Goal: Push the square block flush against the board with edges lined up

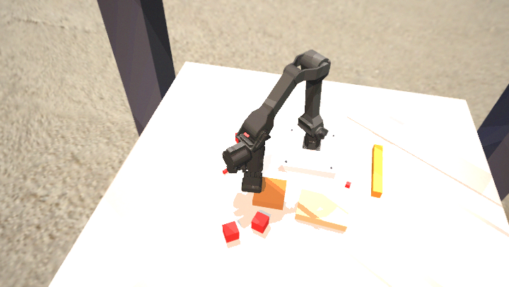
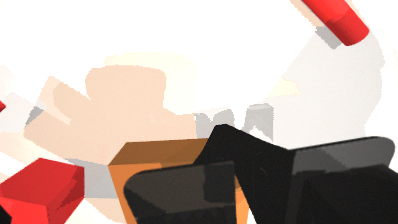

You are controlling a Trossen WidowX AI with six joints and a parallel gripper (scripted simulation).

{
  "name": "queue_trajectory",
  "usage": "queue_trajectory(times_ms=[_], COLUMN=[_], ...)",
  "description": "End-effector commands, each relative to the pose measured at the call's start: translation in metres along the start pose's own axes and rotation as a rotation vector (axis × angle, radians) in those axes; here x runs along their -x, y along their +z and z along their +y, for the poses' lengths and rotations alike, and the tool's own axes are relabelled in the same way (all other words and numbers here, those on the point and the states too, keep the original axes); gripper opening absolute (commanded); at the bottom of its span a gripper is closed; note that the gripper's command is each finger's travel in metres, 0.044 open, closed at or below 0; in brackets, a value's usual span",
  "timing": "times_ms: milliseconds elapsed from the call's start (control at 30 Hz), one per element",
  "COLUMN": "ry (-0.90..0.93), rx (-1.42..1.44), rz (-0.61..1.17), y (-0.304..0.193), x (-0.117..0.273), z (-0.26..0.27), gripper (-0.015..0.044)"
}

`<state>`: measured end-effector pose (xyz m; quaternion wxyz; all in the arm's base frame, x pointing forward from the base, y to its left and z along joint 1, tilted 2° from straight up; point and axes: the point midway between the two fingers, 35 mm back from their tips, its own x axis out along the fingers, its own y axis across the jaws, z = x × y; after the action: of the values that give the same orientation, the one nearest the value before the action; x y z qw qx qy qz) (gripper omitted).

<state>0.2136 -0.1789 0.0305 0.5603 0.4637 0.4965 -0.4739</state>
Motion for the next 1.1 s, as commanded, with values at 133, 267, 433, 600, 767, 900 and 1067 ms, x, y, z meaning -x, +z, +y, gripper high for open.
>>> queue_trajectory(times_ms=[133,267,433,600,767,900,1067], ry=[-0.011,-0.010,-0.010,-0.010,-0.010,-0.010,-0.010], rx=[0.003,0.003,0.003,0.003,0.003,0.003,0.003], rz=[0.023,0.022,0.021,0.021,0.020,0.019,0.018], y=[-0.013,-0.008,-0.001,0.007,0.015,0.022,0.030], x=[-0.004,-0.004,-0.004,-0.005,-0.005,-0.005,-0.006], z=[-0.001,-0.001,0.000,0.001,0.001,0.001,0.001], gripper=[0.0000,0.0000,0.0000,0.0000,0.0000,0.0000,0.0000])
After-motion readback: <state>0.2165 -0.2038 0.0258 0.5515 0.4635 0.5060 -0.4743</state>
